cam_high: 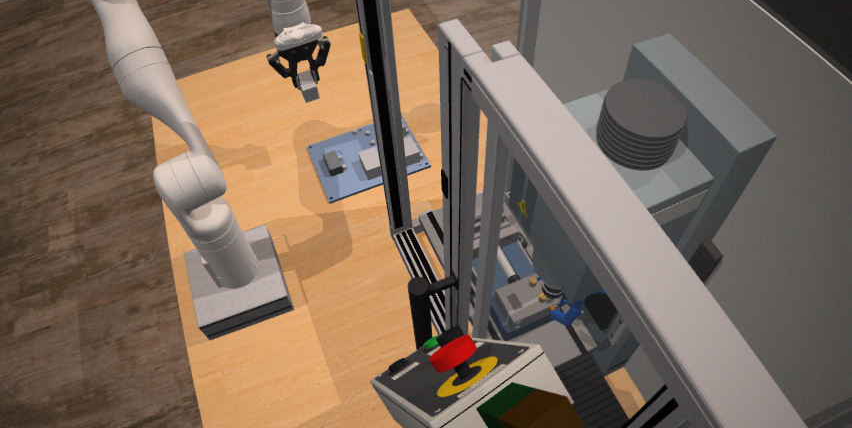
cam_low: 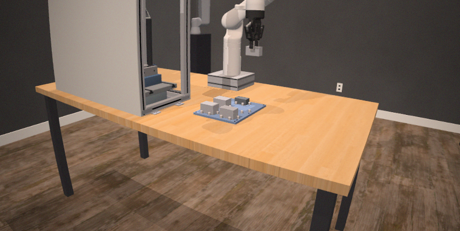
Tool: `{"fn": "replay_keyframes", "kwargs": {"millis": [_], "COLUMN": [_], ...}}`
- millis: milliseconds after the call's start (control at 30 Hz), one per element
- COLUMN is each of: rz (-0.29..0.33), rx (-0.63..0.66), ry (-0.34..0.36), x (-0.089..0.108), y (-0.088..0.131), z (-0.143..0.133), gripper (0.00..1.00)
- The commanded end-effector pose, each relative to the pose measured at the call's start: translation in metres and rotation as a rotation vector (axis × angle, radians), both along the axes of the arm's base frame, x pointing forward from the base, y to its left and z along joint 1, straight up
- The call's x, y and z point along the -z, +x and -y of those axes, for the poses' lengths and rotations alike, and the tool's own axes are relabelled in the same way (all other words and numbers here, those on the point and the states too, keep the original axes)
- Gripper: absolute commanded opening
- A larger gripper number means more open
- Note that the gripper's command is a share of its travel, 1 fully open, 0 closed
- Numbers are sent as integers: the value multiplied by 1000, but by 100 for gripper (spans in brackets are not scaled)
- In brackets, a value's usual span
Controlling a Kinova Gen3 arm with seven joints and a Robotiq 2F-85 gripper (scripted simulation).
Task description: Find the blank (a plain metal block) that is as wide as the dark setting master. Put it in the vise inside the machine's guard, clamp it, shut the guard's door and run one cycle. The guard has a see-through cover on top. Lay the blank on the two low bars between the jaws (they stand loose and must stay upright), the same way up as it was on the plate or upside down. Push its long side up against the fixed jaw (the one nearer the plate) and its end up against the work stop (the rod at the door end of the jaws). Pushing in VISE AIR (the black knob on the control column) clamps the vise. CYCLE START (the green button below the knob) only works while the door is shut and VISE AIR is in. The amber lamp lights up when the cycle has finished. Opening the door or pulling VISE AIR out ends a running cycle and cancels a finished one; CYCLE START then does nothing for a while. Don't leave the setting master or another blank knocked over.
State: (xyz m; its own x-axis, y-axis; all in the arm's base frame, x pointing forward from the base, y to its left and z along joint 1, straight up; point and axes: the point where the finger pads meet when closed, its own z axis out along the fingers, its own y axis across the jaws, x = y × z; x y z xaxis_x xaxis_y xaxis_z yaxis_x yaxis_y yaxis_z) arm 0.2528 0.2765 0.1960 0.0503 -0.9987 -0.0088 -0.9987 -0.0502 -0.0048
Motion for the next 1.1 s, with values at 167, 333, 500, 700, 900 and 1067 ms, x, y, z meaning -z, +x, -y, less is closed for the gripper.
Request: {"fn": "replay_keyframes", "kwargs": {"millis": [167, 333, 500, 700, 900, 1067], "rz": [0, 0, 4, 0, 0, 4], "rx": [2, 2, -1, 2, 2, -2], "ry": [-3, -3, 1, -3, -3, 2], "x": [-1, -1, -1, -1, -1, -1], "y": [-47, -47, -47, -64, -64, -61], "z": [1, 1, 0, 2, 2, 0], "gripper": [10, 10, 10, 10, 10, 10]}}
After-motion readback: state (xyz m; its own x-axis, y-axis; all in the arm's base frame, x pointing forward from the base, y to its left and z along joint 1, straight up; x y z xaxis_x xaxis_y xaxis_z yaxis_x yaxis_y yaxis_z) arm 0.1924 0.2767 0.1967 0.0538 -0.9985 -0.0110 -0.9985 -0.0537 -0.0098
